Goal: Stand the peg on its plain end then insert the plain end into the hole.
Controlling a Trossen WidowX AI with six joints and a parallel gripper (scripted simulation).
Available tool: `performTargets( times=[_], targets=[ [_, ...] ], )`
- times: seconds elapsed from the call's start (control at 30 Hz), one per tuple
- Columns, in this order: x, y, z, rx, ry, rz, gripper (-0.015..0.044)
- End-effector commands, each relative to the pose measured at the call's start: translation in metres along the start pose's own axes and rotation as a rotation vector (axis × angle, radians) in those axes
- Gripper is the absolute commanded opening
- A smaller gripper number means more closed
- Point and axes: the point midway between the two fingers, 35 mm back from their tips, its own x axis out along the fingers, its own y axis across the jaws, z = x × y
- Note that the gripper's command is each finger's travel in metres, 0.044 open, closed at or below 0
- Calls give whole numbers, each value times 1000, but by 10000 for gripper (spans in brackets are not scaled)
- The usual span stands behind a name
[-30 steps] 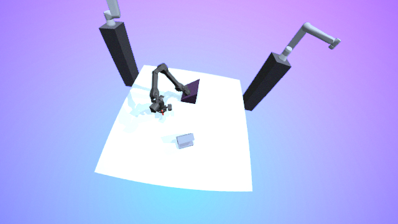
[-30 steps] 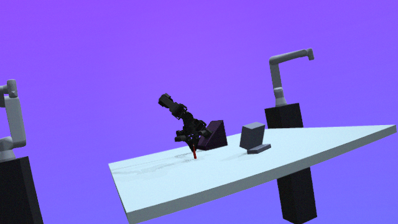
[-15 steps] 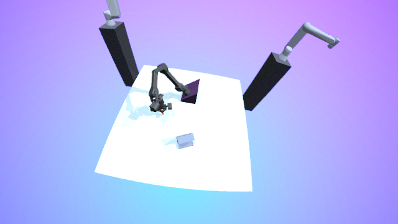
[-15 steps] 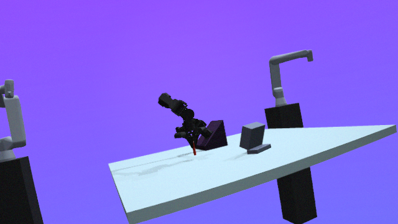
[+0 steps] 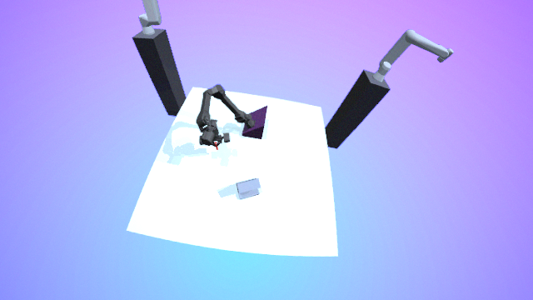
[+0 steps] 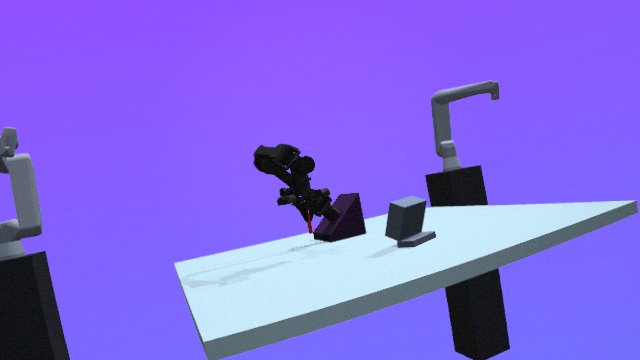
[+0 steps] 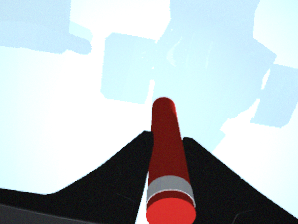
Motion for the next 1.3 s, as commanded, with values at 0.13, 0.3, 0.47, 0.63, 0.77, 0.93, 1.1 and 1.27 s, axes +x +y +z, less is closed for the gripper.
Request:
performTargets(
  times=[0.13, 0.3, 0.47, 0.63, 0.77, 0.93, 1.1, 1.27],
  targets=[
    [1, -5, -4, -8, 12, -9, 0],
    [4, -10, -9, -19, 39, -18, 0],
    [7, -15, -15, -30, 66, -27, 0],
    [10, -20, -20, -41, 93, -35, 0],
    [12, -24, -24, -50, 116, -40, 0],
    [14, -29, -29, -62, 144, -47, 0],
    [16, -33, -33, -74, 173, -53, 0],
    [18, -38, -38, -87, 202, -58, 0]
  ],
)
